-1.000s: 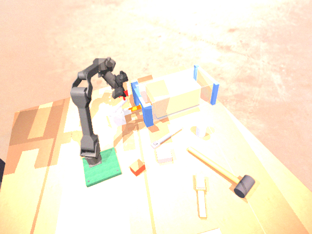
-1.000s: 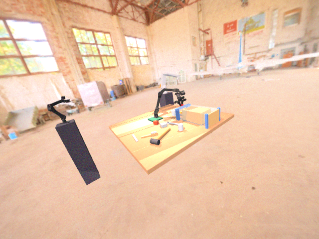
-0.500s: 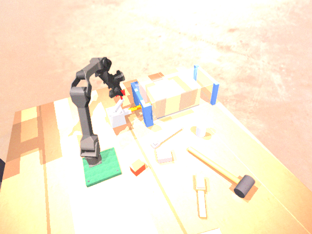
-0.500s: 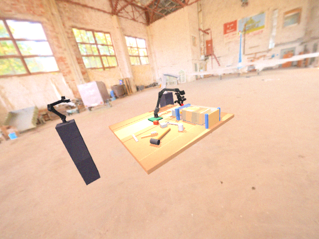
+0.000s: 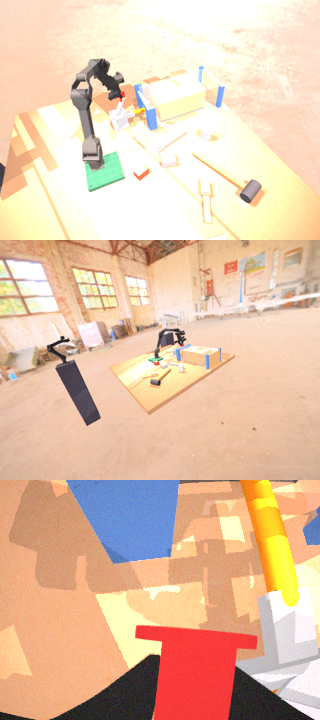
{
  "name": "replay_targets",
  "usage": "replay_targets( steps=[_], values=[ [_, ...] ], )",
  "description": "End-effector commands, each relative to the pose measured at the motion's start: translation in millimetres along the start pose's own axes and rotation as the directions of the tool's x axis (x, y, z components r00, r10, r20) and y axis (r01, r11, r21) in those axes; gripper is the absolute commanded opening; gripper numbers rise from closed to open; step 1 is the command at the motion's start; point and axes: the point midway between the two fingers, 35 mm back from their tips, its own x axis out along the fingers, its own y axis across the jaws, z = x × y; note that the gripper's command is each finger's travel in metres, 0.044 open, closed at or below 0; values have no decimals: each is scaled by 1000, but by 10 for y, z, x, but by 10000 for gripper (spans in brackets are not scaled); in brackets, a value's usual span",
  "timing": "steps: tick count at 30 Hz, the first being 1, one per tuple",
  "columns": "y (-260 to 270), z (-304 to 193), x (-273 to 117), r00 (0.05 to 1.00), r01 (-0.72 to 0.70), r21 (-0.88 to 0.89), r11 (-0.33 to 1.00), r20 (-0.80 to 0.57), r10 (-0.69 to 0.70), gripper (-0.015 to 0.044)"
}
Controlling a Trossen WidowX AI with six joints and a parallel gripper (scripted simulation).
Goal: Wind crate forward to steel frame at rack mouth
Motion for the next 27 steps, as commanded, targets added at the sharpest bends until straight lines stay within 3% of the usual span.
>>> replay_targets(
  steps=[1, 27],
  values=[
    [33, -174, -49, 999, -8, -15, 1000, -31, 7, 0],
    [-5, -480, -200, 999, -7, -15, 1000, -34, 7, 0]
  ],
)
